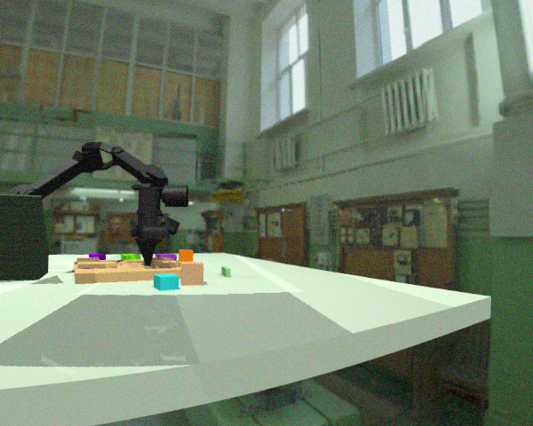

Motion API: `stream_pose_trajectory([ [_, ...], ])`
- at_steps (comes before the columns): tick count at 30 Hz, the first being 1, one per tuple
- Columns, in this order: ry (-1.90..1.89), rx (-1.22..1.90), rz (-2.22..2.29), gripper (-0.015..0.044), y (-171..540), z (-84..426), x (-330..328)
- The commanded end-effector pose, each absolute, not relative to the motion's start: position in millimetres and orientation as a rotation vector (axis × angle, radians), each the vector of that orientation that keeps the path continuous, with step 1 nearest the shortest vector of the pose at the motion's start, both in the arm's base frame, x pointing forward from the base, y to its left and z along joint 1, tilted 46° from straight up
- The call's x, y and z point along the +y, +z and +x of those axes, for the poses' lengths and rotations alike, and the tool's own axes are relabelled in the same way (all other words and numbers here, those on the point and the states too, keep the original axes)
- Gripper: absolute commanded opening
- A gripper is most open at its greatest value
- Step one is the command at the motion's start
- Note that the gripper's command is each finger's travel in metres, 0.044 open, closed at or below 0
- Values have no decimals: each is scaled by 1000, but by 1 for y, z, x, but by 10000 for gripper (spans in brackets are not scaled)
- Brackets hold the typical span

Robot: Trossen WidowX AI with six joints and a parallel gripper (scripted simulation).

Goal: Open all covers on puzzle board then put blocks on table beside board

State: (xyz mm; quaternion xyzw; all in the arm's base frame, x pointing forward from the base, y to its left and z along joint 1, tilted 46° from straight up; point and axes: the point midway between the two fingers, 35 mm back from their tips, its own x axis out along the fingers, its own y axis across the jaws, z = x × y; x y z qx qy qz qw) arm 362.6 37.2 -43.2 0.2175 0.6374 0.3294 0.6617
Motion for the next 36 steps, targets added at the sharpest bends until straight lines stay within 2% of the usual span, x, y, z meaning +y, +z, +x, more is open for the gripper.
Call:
stream_pose_trajectory([
  [1,749,1440,498,0,-39,366,42],
  [36,749,1439,498,0,-17,389,54],
])
